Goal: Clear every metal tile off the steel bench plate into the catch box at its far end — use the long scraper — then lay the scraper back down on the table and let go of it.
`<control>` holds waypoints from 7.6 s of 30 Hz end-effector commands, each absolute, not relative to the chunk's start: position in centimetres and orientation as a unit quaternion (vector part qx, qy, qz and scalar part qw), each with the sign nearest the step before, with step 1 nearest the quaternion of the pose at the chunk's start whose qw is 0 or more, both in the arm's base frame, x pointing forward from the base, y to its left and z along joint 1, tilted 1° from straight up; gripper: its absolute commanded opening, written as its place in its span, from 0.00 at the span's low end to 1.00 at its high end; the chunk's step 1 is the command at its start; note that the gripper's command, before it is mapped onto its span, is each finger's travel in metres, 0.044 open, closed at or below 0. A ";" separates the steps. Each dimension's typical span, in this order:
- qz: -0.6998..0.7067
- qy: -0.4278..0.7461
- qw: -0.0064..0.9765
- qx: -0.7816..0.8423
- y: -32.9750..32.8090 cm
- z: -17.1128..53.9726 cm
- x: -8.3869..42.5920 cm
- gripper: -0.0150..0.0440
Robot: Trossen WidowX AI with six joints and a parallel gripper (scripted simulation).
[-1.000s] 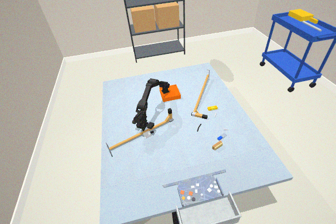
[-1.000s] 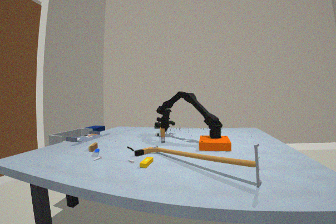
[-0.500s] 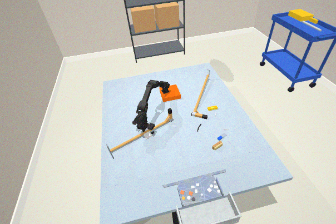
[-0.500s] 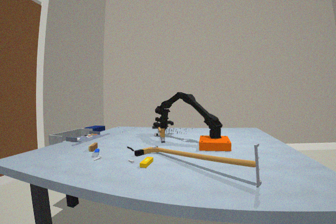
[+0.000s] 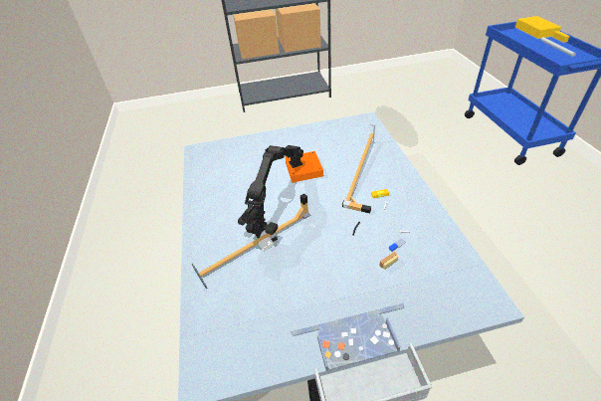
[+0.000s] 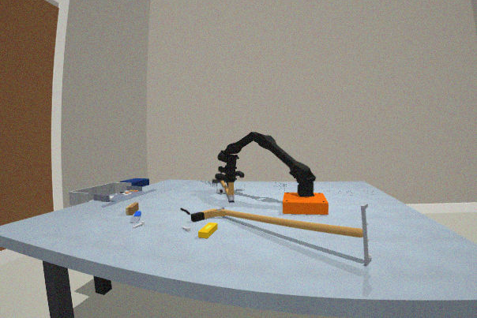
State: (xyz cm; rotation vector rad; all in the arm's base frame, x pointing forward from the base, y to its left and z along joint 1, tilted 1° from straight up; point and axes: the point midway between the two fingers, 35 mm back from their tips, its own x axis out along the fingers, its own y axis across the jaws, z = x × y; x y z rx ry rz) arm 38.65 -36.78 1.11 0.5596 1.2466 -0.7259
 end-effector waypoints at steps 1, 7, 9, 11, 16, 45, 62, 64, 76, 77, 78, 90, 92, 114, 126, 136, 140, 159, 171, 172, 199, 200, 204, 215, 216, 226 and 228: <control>-0.324 0.564 0.716 0.254 -36.4 0.7 39.5 0.25; -0.324 0.563 0.716 0.254 -36.2 0.7 40.1 0.25; -0.324 0.563 0.716 0.254 -36.2 0.7 40.3 0.25; -0.324 0.563 0.716 0.255 -36.1 0.7 40.5 0.25; -0.324 0.563 0.716 0.255 -36.0 0.7 40.9 0.25; -0.332 0.549 0.725 0.250 -36.0 4.2 41.8 0.25; -0.334 0.541 0.732 0.247 -36.2 10.0 39.6 0.25; -0.334 0.541 0.731 0.247 -36.3 11.0 38.8 0.25; -0.332 0.544 0.731 0.245 -36.5 11.4 37.9 0.25; -0.331 0.545 0.731 0.245 -36.5 11.2 38.0 0.25; -0.330 0.545 0.731 0.244 -36.6 10.9 38.0 0.25; -0.320 0.554 0.730 0.240 -36.9 7.8 38.2 0.25; -0.318 0.556 0.730 0.239 -36.9 7.3 38.2 0.25; -0.300 0.571 0.728 0.232 -36.9 1.4 38.0 0.25; -0.297 0.572 0.729 0.230 -36.7 0.5 38.3 0.25; -0.298 0.568 0.732 0.229 -36.5 0.6 39.2 0.25; -0.299 0.567 0.733 0.229 -36.4 0.6 39.6 0.25; -0.300 0.559 0.739 0.227 -35.9 0.6 41.4 0.25; -0.301 0.554 0.743 0.226 -35.5 0.6 42.5 0.25; -0.301 0.554 0.743 0.226 -35.4 0.6 42.6 0.25; -0.301 0.542 0.751 0.225 -34.4 0.6 45.0 0.25; -0.301 0.542 0.752 0.224 -34.4 0.6 45.1 0.25; -0.302 0.540 0.753 0.224 -34.2 0.7 45.5 0.25; -0.302 0.535 0.756 0.224 -33.7 0.7 46.5 0.25; -0.302 0.535 0.757 0.224 -33.7 0.7 46.5 0.25; -0.301 0.532 0.759 0.224 -33.3 0.7 47.2 0.25; -0.307 0.529 0.759 0.222 -34.0 1.2 46.7 0.25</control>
